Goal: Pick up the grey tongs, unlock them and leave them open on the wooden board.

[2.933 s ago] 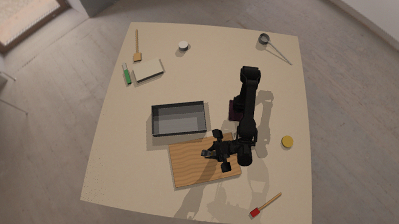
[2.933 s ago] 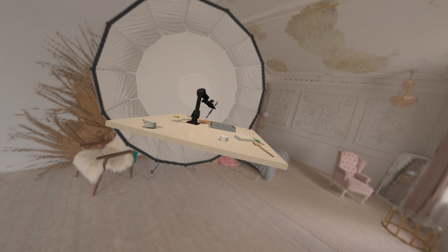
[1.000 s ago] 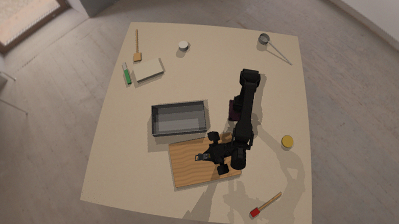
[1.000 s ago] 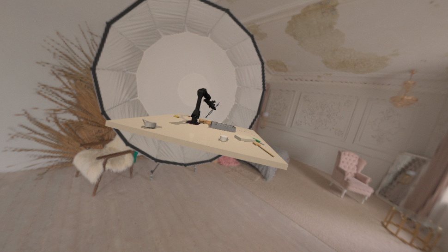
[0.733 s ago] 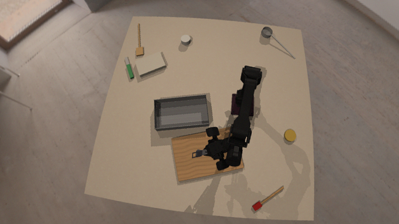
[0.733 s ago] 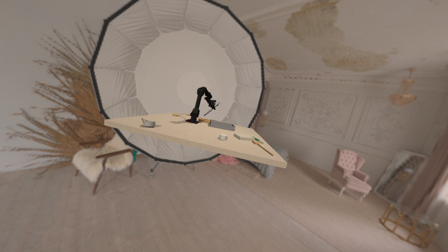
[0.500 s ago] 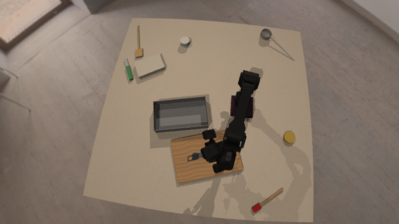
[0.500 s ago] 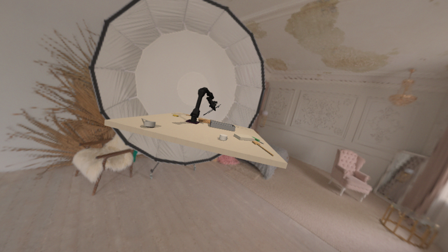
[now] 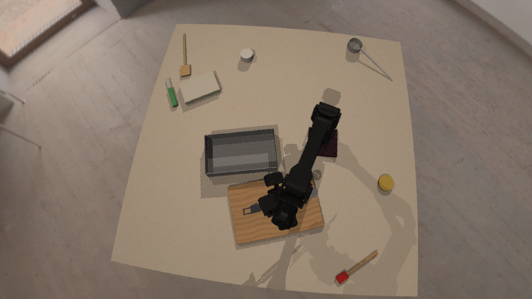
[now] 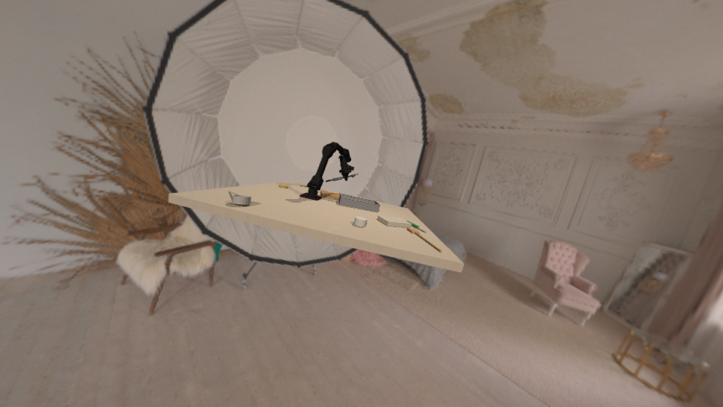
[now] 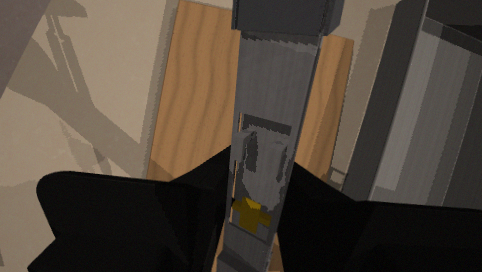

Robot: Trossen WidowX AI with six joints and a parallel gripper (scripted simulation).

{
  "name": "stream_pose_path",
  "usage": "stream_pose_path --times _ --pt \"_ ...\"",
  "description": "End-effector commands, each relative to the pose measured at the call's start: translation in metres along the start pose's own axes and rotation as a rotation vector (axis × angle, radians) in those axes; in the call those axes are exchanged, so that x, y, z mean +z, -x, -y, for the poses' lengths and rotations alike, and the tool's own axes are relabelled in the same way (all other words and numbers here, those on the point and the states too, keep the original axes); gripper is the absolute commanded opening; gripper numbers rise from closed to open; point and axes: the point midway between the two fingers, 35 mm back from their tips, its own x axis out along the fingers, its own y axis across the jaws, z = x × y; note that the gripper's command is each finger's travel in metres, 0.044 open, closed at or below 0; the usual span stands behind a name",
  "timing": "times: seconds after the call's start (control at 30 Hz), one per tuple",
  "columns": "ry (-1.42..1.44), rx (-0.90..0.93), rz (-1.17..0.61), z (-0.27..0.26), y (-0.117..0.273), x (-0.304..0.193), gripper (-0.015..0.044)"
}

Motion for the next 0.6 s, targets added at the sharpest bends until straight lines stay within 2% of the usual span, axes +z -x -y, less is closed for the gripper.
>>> stream_pose_path --times 0.0,0.4,0.57 --pt "-0.026 0.012 -0.099 0.0027 -0.0007 -0.0005 -0.015" --pt "-0.101 0.043 -0.355 0.0104 0.0023 -0.0059 -0.015" --pt "-0.106 0.045 -0.369 0.0108 0.0027 -0.0062 -0.015"
